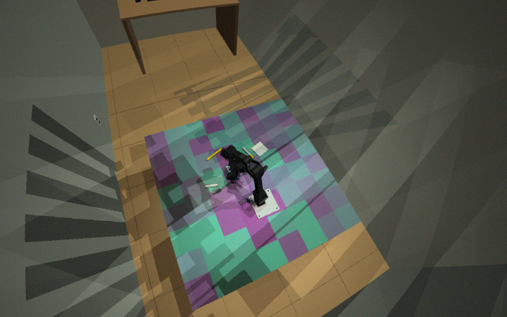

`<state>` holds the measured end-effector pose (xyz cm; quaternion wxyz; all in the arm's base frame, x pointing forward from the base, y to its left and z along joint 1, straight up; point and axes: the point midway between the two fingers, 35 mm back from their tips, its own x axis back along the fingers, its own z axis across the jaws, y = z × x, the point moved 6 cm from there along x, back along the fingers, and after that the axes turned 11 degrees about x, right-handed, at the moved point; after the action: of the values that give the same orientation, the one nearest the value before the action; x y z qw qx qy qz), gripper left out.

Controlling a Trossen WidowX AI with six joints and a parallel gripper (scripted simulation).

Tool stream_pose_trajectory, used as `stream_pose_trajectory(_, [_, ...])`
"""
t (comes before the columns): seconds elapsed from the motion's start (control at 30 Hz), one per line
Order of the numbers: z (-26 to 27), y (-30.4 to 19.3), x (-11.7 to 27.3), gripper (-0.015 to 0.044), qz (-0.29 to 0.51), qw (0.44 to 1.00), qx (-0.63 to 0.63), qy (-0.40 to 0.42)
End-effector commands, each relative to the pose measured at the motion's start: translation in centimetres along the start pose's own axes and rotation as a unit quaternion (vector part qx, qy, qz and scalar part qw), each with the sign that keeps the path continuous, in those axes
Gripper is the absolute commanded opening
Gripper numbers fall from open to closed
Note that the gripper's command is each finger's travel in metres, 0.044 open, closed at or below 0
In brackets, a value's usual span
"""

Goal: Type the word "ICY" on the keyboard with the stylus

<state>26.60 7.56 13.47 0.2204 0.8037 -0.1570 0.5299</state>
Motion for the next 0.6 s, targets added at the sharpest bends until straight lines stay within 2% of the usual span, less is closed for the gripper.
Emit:
stream_pose_trajectory(0.0, [0.8, 0.8, 0.2, 0.0, 0.069, 0.997, 0.036, -0.029])
stream_pose_trajectory(0.3, [2.5, 2.5, 1.0, 0.0, 0.215, 0.97, 0.108, -0.043])
stream_pose_trajectory(0.57, [3.9, 4.3, 2.0, 0.0, 0.344, 0.923, 0.171, -0.009])
